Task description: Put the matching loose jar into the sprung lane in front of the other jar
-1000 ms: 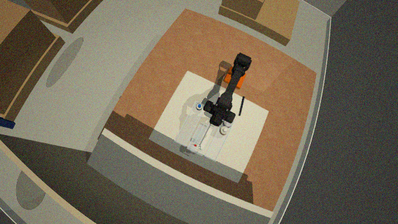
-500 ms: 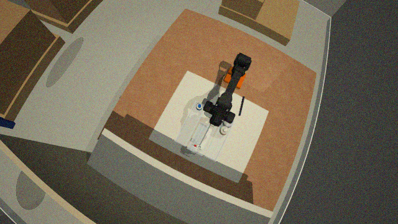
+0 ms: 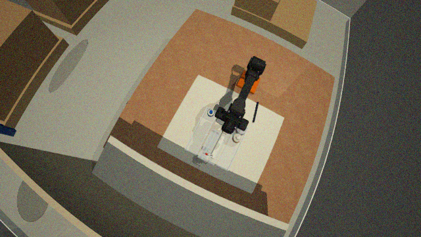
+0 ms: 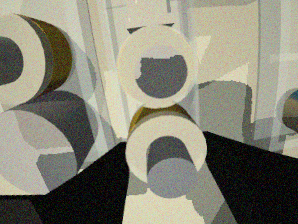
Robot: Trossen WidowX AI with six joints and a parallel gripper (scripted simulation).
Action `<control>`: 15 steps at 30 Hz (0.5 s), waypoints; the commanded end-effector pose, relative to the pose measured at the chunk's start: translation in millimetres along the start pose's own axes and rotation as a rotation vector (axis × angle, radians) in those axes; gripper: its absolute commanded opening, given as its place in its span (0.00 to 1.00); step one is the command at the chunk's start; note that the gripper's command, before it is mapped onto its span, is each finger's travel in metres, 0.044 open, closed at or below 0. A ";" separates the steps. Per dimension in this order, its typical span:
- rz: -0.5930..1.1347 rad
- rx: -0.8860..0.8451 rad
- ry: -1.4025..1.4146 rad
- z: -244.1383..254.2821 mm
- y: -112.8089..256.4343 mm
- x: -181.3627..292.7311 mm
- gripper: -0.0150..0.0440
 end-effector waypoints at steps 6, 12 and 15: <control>-0.019 0.009 0.002 -1.1 -2.7 -3.1 0.25; -0.019 0.009 0.002 -1.0 -4.6 -2.8 0.25; -0.019 0.009 0.002 -1.0 -5.6 -2.7 0.25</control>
Point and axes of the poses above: the point midway between the two fingers, 35 mm back from their tips, its own y axis back along the fingers, its own z axis across the jaws, x = y × z, the point moved 8 cm from there along y, back along the fingers, and after that the axes turned 12 degrees about y, right-handed, at the moved point
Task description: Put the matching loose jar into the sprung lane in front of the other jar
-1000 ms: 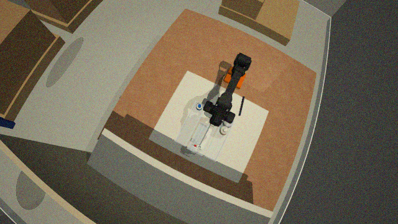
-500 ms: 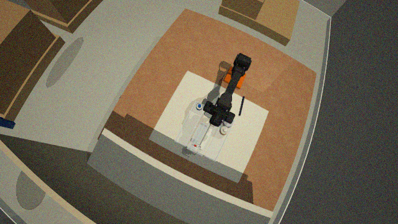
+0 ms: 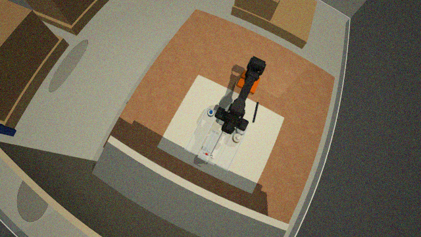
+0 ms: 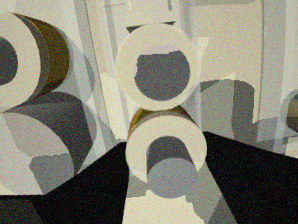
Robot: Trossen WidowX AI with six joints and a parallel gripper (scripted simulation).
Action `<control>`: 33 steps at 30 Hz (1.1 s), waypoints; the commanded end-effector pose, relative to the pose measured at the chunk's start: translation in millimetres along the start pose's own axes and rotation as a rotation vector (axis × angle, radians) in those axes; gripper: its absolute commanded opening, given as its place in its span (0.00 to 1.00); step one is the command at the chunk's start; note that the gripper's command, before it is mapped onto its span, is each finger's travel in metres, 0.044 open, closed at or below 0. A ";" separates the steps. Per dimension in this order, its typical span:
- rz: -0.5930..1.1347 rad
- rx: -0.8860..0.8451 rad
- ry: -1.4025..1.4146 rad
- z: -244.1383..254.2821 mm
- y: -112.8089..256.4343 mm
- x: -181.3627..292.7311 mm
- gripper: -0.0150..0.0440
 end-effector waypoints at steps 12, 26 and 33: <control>-0.017 0.008 0.002 -0.9 -5.0 -2.2 0.25; -0.017 0.008 0.002 -0.7 -9.0 -1.0 0.25; -0.017 0.008 0.002 -0.4 -9.1 0.2 0.25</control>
Point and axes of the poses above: the point midway between the two fingers, 35 mm back from their tips, its own y axis back along the fingers, its own z axis across the jaws, x = y × z, the point moved 8 cm from there along y, back along the fingers, and after that the axes turned 12 degrees about y, right-handed, at the moved point
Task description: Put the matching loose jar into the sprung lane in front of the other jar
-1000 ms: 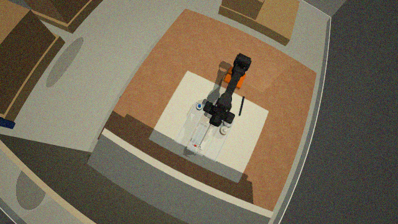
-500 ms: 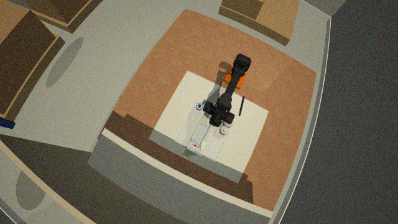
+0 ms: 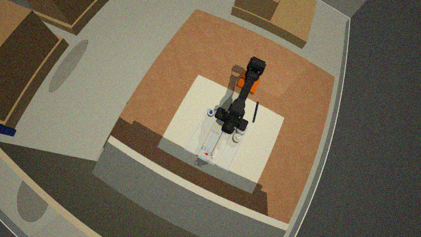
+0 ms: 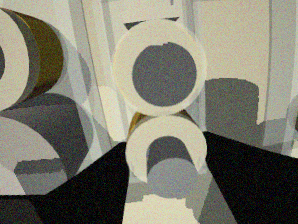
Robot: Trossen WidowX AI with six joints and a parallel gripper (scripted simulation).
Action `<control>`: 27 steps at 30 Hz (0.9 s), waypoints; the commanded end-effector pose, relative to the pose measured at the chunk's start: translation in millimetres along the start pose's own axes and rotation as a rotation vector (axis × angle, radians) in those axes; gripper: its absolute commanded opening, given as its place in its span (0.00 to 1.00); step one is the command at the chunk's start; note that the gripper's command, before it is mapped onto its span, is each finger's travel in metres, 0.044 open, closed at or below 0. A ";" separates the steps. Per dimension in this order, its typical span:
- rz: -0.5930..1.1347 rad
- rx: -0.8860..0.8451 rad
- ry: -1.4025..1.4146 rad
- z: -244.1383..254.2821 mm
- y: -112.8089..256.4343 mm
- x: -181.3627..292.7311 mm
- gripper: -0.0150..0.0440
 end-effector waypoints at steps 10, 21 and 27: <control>-0.014 0.008 0.002 -0.4 0.5 0.3 0.25; -0.014 0.008 0.002 0.0 0.4 2.1 0.25; -0.014 0.008 0.002 0.2 0.4 3.0 0.25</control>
Point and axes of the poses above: the point midway between the two fingers, 35 mm back from their tips, its own y axis back along the fingers, its own z axis across the jaws, x = y × z, the point moved 8 cm from there along y, back along the fingers, and after that the axes turned 12 degrees about y, right-handed, at the moved point
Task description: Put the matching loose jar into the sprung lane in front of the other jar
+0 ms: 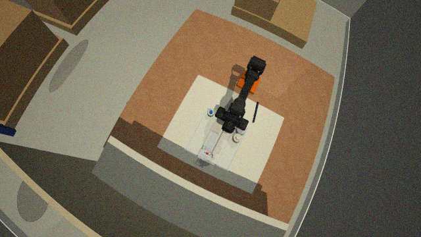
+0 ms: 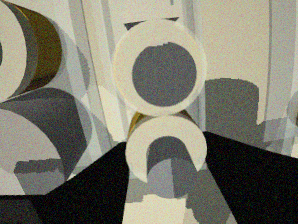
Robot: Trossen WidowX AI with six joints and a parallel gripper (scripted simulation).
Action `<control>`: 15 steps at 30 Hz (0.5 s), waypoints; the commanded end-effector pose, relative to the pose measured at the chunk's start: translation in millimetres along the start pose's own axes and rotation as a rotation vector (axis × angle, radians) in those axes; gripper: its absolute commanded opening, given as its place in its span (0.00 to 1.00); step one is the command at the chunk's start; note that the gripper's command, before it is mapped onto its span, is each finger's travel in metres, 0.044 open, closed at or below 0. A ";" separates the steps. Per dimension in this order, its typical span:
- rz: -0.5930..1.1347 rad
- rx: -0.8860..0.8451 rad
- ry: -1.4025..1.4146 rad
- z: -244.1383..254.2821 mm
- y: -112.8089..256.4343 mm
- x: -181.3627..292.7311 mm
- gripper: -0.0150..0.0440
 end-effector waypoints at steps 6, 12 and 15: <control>-0.014 0.008 0.002 -0.4 0.8 -0.2 0.25; -0.013 0.007 0.002 1.2 -0.1 3.7 0.25; -0.013 0.007 0.002 1.4 -0.2 4.1 0.25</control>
Point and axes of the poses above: the point midway between the two fingers, 35 mm back from their tips, its own y axis back along the fingers, its own z axis across the jaws, x = y × z, the point moved 8 cm from there along y, back along the fingers, and after that the axes turned 12 degrees about y, right-handed, at the moved point
